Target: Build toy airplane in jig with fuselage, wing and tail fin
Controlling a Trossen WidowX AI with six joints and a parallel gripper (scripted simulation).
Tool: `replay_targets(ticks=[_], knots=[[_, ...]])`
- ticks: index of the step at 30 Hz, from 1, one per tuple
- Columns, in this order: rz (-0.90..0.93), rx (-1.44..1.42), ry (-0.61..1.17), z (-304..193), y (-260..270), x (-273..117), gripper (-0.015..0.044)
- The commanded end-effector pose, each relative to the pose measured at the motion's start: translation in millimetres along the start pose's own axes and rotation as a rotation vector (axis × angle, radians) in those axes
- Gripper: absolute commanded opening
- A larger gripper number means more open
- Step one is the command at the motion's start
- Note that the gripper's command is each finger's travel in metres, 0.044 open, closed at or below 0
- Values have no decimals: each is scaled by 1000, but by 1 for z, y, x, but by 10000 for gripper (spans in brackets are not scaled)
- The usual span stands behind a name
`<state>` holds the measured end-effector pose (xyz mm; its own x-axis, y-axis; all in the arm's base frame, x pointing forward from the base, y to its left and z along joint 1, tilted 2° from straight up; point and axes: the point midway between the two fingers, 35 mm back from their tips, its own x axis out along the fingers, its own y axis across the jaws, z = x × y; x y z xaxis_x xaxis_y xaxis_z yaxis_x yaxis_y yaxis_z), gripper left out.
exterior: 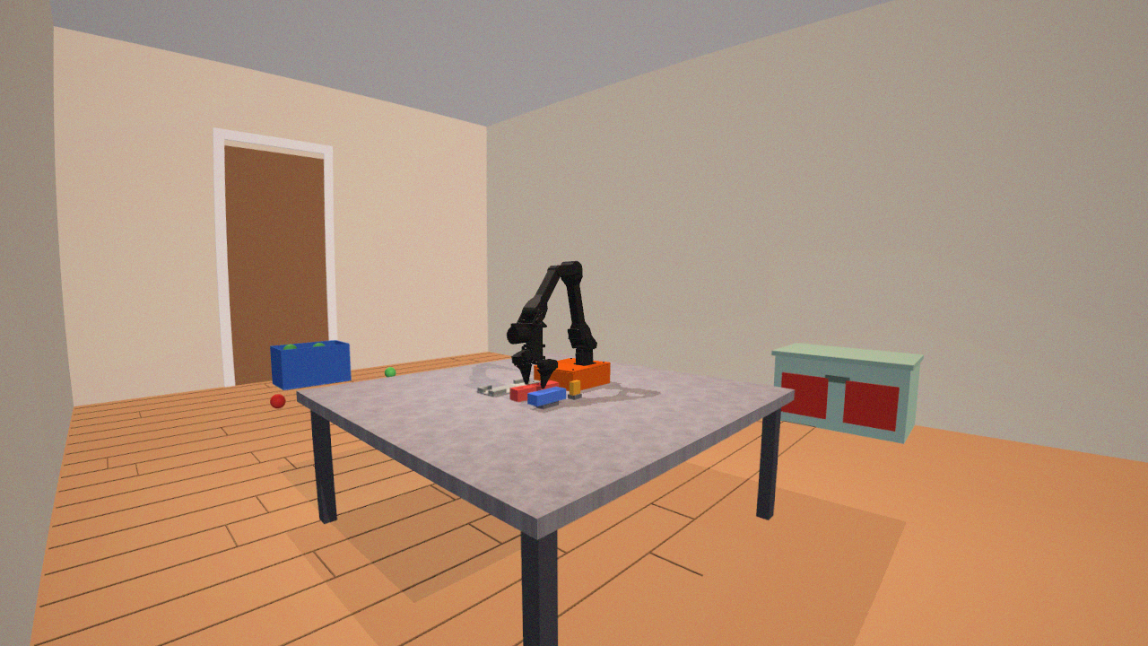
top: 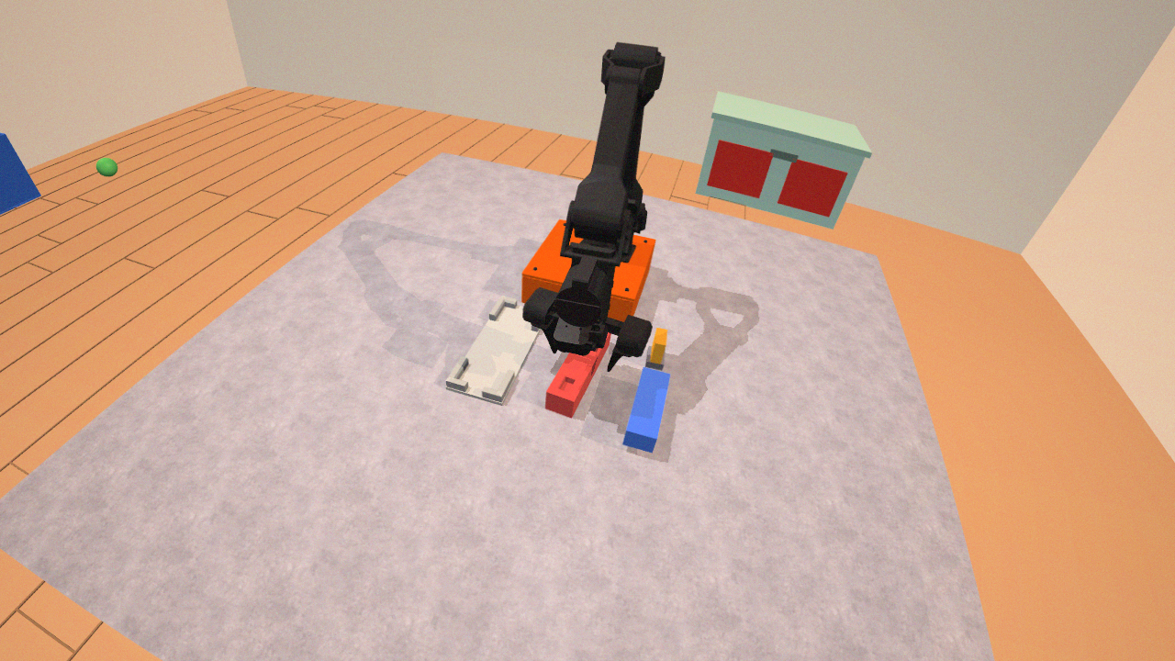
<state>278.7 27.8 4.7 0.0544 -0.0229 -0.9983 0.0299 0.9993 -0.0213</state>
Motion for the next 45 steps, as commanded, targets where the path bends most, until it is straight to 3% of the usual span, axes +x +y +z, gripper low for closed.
replay_targets(ticks=[1, 15, 24, 32, 38, 45], knots=[[-8, -3, 7, -2, -1, 9, 440], [-8, -3, 7, -3, -2, 29, 440], [-8, -3, 7, -3, -2, 29, 204], [-8, -3, 7, -3, -2, 29, 150], [-18, 44, -11, 0, -3, 25, 0], [-17, 41, -10, 4, -2, 5, 0]])
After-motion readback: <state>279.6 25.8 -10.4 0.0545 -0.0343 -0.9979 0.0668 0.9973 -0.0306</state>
